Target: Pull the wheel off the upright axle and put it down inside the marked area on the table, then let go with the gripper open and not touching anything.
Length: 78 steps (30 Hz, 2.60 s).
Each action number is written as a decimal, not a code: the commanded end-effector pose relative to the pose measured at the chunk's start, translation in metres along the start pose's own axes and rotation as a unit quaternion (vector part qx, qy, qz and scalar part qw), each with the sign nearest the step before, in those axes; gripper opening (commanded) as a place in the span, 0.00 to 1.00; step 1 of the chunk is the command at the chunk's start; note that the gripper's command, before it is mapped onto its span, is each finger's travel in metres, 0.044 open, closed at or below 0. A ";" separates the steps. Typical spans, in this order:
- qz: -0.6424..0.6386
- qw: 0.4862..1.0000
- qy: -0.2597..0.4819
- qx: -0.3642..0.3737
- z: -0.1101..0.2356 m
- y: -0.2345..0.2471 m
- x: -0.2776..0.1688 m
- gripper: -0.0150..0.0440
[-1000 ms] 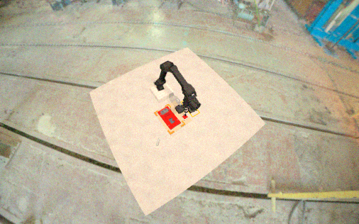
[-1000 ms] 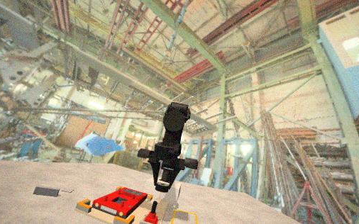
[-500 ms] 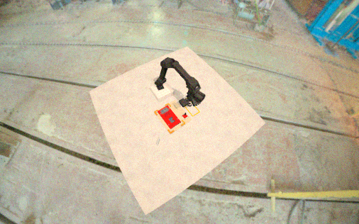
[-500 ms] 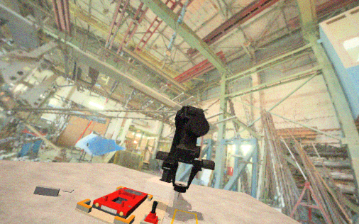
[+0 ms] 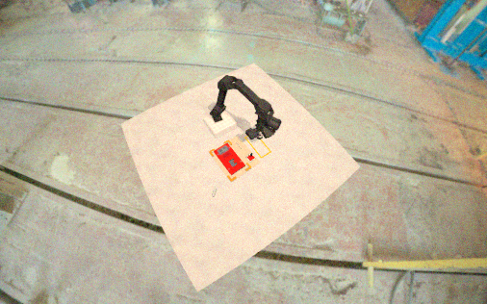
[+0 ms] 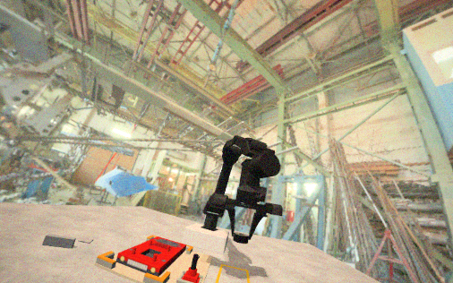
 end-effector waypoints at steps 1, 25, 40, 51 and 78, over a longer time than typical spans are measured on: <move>-0.002 1.000 0.003 -0.001 -0.009 0.000 -0.002 0.25; 0.000 1.000 0.007 -0.004 -0.099 0.000 -0.003 0.30; -0.001 1.000 0.005 -0.002 -0.067 0.000 -0.002 0.76; -0.002 1.000 0.004 -0.002 -0.031 -0.011 -0.021 0.99; -0.002 1.000 0.006 -0.003 0.007 -0.046 -0.080 1.00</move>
Point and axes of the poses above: the point midway between the two fingers, 35 mm back from their tips, its own z axis back along the fingers, its own y axis across the jaws, x = y × z, the point moved 5 cm from there along z, back along the fingers, and after that the axes turned 7 degrees about -z, right-handed, at the moved point
